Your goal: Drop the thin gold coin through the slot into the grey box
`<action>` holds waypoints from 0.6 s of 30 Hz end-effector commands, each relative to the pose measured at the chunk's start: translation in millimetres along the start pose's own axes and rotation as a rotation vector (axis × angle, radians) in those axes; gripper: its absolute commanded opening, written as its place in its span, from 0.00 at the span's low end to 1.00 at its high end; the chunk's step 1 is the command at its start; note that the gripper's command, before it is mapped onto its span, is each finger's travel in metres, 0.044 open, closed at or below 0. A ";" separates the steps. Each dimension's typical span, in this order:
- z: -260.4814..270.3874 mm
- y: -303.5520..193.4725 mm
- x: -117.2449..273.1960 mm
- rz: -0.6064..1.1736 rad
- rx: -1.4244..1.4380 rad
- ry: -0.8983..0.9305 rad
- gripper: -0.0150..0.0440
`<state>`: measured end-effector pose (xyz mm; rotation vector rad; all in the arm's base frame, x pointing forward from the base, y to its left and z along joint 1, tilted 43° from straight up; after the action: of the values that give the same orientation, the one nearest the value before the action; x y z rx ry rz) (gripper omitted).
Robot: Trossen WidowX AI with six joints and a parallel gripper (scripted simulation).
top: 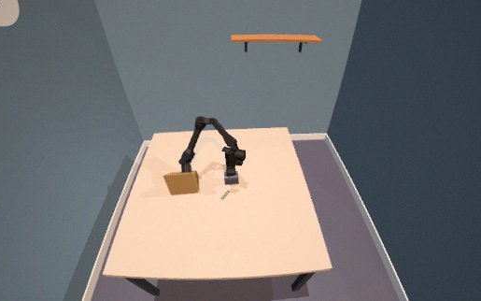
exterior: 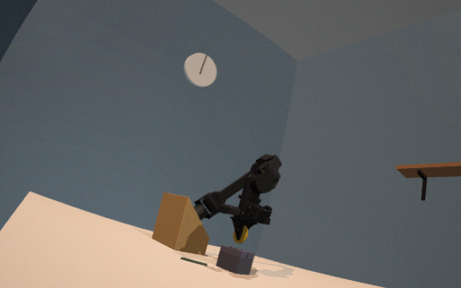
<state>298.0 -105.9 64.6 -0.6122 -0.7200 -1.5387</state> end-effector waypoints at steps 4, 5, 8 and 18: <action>0.0 -0.1 0.0 0.001 0.001 0.000 0.25; 0.7 0.1 0.0 0.001 0.000 0.000 0.25; 2.7 0.8 0.5 0.001 -0.001 0.000 0.25; 7.0 3.5 2.2 0.001 -0.006 0.000 0.25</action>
<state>299.2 -102.7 68.3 -0.6170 -0.7150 -1.5359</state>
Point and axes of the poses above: the point midway between the two fingers, 35 mm back from their tips, its own x axis back along the fingers, its own z axis across the jaws, y = z × x, the point moved 9 cm from there along x, back along the fingers, and after that the axes turned 7 degrees about x, right-handed, at the moved point
